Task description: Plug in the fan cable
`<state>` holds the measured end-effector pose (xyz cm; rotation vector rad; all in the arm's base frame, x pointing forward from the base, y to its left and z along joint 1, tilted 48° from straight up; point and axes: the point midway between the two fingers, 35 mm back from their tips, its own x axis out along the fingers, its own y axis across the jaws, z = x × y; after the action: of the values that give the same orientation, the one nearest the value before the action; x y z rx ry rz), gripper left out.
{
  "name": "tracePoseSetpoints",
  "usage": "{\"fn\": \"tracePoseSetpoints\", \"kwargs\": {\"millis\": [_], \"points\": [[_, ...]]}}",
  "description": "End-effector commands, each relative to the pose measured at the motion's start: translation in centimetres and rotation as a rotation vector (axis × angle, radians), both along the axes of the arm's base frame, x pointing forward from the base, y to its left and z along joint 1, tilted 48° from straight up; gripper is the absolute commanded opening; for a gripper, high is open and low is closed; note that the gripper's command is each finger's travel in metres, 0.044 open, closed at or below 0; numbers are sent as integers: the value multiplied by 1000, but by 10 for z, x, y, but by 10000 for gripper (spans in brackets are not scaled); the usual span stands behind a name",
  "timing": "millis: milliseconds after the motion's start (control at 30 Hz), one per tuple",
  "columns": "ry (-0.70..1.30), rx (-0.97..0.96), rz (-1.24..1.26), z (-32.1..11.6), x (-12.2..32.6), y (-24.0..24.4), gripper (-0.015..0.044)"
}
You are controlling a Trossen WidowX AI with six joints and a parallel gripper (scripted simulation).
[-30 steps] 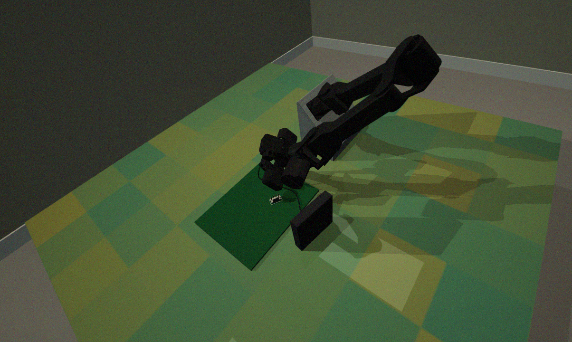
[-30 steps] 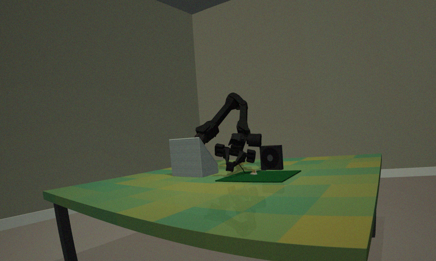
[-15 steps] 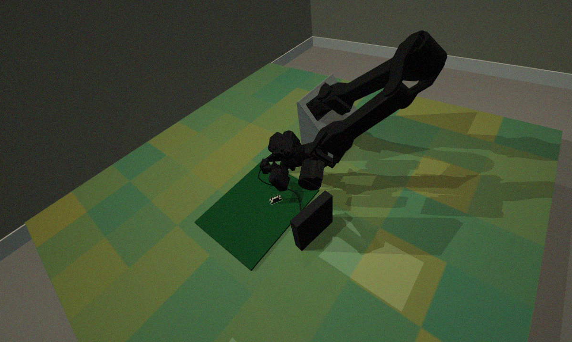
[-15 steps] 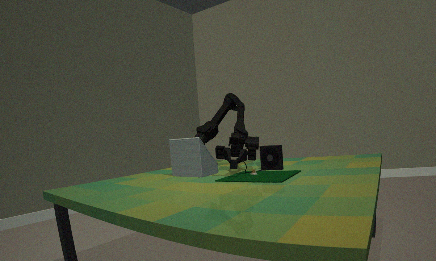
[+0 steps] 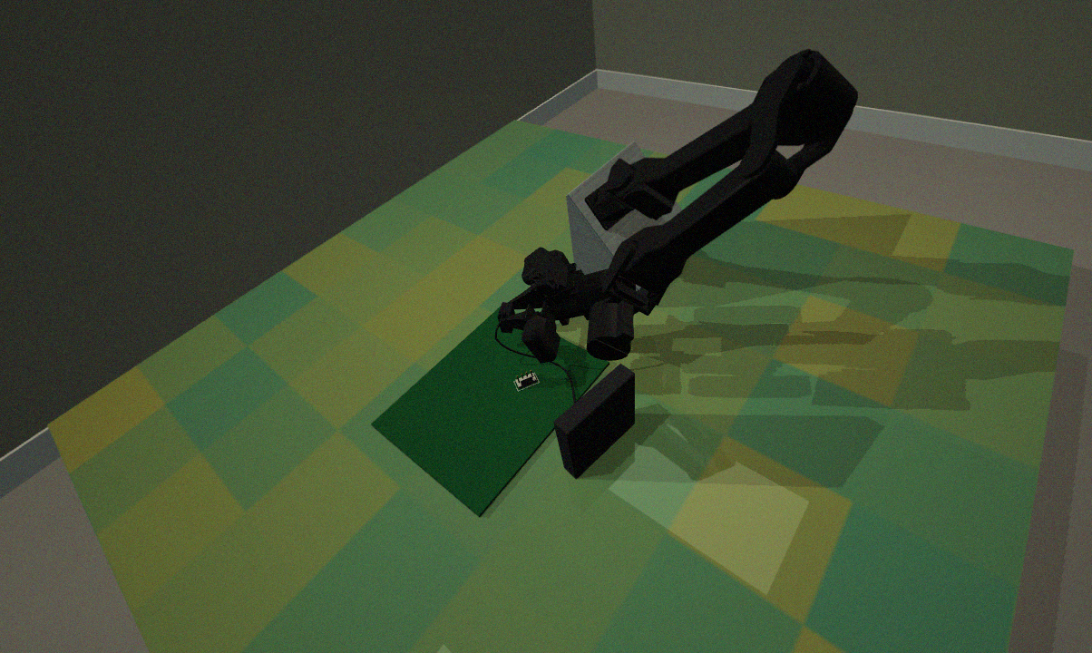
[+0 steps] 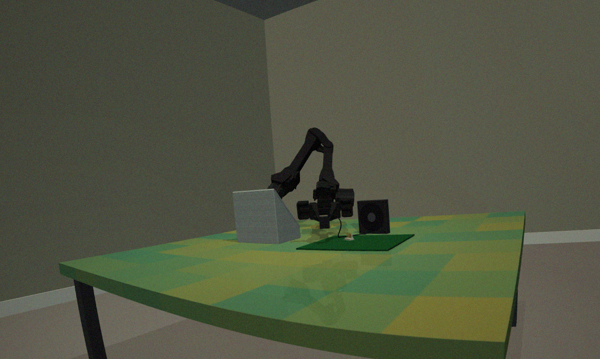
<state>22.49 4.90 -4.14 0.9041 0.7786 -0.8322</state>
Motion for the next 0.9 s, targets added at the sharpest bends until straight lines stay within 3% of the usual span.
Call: {"fn": "tracePoseSetpoints", "kwargs": {"millis": [0, 867], "points": [[4, 7, 6, 2, 0, 0, 0], [5, -1, -1, 1, 1, 1, 0]]}}
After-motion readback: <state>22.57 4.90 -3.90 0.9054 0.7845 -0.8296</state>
